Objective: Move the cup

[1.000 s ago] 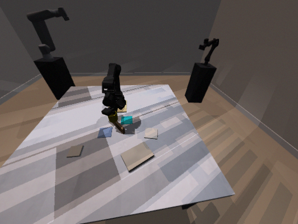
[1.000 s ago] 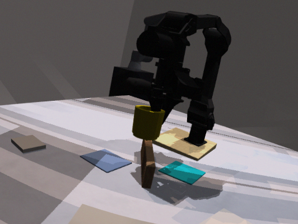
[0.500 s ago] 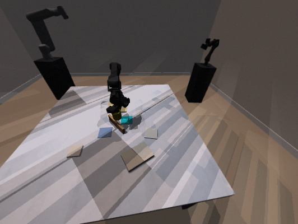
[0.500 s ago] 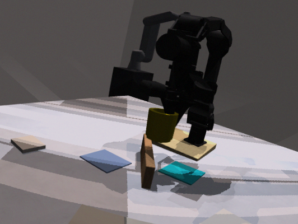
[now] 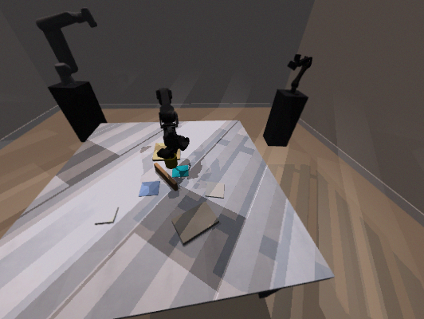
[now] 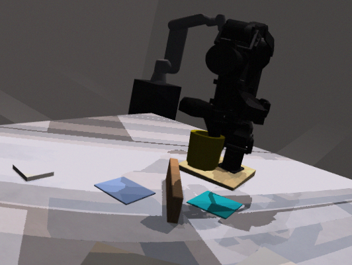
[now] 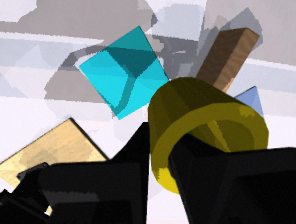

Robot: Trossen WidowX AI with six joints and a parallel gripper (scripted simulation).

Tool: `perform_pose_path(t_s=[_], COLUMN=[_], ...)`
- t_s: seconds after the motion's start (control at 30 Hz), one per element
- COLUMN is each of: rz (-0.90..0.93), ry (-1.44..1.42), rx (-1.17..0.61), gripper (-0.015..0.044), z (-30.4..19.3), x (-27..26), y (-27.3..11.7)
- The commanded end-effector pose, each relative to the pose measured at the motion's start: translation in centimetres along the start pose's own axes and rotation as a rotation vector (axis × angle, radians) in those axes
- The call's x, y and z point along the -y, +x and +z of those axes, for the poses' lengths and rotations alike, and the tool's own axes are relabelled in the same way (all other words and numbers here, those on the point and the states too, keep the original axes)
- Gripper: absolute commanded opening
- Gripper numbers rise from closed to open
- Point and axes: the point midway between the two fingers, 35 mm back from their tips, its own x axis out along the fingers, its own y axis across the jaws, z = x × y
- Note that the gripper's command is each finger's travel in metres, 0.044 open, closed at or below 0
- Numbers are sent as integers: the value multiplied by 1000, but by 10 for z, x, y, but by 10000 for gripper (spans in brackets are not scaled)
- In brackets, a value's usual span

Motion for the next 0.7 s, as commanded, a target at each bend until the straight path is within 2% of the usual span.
perform_pose_path(t_s=[0.0,0.67], rz=[1,5], ry=[3,4], rx=[-4,-3], gripper=[0,0], z=[1,12], x=[-9,-43], y=[0,0])
